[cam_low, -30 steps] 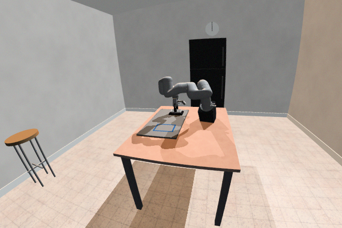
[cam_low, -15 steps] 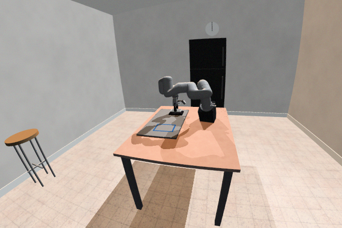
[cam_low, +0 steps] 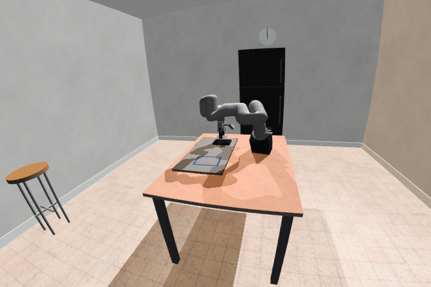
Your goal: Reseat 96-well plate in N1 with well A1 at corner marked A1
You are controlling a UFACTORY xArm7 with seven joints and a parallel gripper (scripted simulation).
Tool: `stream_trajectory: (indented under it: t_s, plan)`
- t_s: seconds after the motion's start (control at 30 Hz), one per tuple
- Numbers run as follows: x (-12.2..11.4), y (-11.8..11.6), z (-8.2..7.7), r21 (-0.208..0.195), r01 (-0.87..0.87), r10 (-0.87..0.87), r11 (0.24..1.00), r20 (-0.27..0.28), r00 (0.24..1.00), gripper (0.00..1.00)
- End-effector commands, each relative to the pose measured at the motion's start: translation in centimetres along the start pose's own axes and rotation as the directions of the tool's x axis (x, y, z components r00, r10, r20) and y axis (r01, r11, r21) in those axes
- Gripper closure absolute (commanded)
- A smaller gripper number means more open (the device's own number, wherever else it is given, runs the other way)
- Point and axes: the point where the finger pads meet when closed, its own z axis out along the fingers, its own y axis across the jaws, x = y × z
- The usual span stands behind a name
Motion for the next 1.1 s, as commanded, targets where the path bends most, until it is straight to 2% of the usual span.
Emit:
stream_trajectory:
  t_s: [0.0, 0.73, 1.07]
  plan:
    - [-0.1, -0.1, -1.1, 0.004, 0.0, 0.0, 1.0, 0.003, 1.0, 1.0]
    - [-0.1, -0.1, -4.4, 0.004, 0.0, 0.0, 1.0, 0.003, 1.0, 1.0]
    - [-0.1, -0.1, -4.4, 0.004, 0.0, 0.0, 1.0, 0.003, 1.0, 1.0]
